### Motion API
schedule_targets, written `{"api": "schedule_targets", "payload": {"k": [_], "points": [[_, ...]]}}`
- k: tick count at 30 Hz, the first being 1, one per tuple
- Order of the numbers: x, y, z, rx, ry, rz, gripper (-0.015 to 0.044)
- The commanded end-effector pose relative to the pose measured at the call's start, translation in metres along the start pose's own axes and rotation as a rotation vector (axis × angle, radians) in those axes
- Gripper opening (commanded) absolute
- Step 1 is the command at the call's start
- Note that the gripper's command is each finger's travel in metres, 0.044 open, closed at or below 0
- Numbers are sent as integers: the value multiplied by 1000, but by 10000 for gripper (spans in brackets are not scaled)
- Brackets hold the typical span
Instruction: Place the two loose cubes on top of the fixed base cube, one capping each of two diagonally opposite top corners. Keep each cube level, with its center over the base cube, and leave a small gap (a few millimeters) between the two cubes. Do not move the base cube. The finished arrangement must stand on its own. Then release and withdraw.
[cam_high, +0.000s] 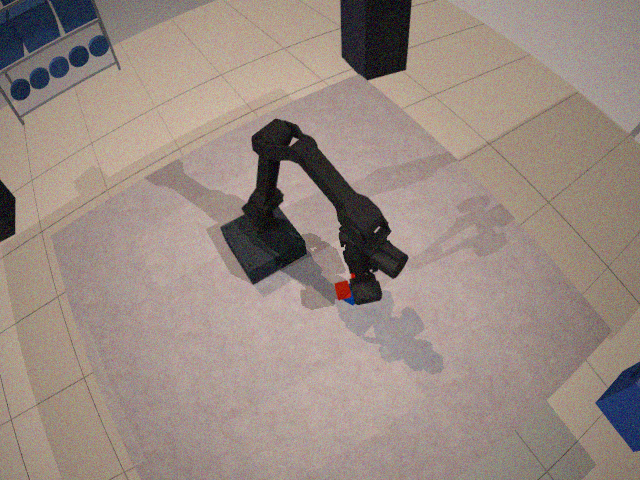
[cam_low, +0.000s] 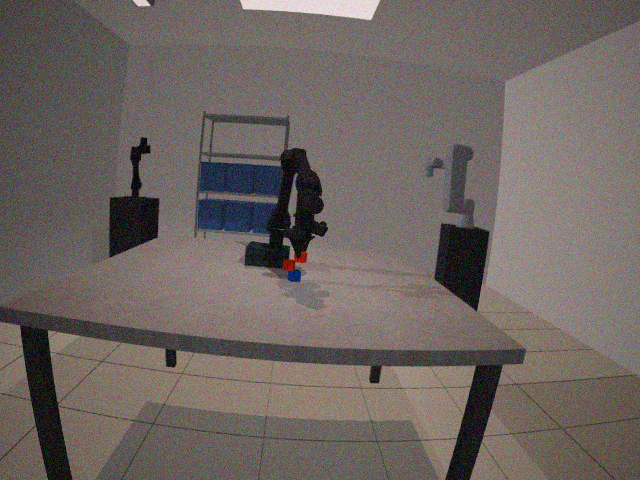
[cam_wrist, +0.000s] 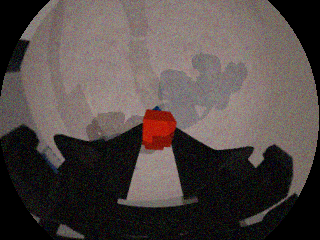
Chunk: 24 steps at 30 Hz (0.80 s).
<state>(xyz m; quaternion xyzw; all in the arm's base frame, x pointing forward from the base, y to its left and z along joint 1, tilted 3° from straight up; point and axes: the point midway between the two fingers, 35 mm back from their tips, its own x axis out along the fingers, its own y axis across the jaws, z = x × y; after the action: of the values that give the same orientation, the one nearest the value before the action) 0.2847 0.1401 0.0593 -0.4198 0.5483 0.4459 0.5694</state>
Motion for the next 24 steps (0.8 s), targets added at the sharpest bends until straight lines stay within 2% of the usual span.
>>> {"api": "schedule_targets", "payload": {"k": [1,15,24], "points": [[1,1,1,-5,-4,3,105],[29,-1,2,1,-4,3,105],[30,-1,2,2,-4,3,105]]}}
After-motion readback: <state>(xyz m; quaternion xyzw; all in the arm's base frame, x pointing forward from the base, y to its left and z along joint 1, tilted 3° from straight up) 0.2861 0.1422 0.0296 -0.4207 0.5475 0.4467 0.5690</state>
